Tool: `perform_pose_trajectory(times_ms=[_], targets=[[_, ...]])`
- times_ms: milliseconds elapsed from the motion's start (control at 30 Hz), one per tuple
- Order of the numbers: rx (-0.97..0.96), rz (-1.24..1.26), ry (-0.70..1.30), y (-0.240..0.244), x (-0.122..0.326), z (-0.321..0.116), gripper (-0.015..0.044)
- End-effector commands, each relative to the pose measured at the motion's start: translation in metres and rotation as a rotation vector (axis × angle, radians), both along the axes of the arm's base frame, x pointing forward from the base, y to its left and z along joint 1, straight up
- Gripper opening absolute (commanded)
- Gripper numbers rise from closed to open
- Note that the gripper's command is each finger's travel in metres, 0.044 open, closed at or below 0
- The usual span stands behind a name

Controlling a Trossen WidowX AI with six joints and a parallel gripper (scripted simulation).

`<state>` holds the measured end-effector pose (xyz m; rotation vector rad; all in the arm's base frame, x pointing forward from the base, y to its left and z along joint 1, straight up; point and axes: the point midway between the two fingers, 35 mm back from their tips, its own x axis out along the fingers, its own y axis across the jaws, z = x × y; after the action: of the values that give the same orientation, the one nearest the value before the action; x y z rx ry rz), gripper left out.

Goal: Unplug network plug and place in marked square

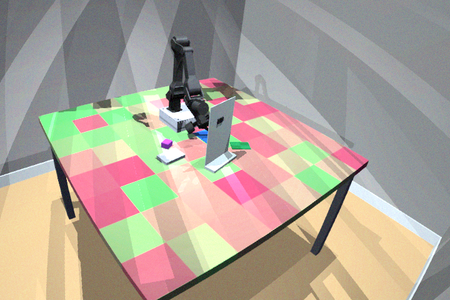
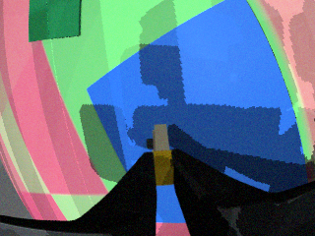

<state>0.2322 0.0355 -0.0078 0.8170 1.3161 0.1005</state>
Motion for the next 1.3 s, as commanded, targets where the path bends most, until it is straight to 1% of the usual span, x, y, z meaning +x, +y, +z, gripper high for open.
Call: perform_pose_trajectory(times_ms=[0, 533, 733, 1267], targets=[[0.001, 0.003, 0.002, 0.000, -0.001, -0.003, 0.0000], [0.000, 0.000, 0.001, 0.000, 0.000, -0.004, 0.0000], [0.000, 0.000, 0.001, 0.000, 0.000, -0.004, 0.0156], [-0.001, 0.002, 0.002, -0.007, -0.003, 0.007, 0.0156]])
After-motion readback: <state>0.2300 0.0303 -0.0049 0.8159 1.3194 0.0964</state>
